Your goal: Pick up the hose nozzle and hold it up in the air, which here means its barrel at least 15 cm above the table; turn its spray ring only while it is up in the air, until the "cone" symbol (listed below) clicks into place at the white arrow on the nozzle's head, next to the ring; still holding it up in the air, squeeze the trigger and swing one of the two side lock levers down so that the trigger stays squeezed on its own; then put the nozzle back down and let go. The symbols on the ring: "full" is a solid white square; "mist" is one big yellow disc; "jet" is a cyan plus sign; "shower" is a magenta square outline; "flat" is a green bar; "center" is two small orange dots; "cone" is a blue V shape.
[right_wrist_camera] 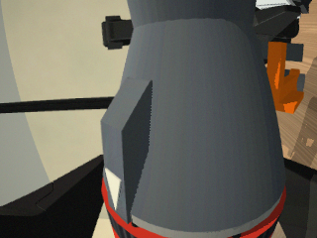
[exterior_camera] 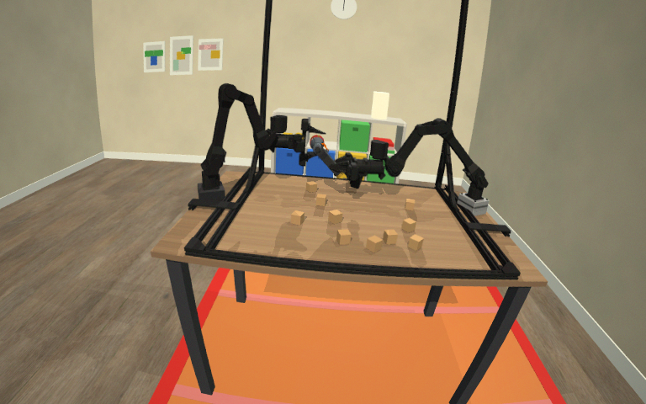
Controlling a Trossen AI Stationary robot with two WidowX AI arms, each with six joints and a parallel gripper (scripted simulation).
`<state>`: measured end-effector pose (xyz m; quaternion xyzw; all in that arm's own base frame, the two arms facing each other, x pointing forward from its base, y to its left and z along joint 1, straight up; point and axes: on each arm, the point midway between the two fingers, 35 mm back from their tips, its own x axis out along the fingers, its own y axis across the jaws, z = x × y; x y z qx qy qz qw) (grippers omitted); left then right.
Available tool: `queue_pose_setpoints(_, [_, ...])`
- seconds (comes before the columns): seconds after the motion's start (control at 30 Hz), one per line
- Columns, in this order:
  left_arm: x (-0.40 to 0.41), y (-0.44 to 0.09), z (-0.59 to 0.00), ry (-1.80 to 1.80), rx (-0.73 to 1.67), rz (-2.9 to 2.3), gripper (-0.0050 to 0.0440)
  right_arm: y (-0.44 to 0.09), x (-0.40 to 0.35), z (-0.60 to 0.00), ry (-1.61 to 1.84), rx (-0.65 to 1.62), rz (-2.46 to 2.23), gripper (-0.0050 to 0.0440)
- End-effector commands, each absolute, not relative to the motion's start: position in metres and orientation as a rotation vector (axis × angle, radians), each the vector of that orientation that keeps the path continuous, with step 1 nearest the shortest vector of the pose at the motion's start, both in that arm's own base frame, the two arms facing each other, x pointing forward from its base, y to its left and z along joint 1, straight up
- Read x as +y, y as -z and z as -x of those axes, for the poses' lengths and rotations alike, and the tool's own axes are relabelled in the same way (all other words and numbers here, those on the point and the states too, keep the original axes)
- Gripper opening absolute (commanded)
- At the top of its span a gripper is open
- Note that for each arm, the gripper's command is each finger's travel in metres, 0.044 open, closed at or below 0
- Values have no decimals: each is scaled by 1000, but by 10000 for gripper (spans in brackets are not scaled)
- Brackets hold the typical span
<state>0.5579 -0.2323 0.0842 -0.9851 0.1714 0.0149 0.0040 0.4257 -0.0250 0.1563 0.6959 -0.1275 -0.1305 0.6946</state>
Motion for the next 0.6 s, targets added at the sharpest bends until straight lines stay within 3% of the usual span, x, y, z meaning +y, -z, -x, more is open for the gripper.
queue_pose_setpoints(0.0, [-233, -91, -559, -14, 539, 3093, 0, -157, -25, -427, 291, -284, -1554, 328])
queue_pose_setpoints(0.57, [-233, -91, -559, -14, 539, 3093, 0, -157, -26, -427, 291, -284, -1554, 235])
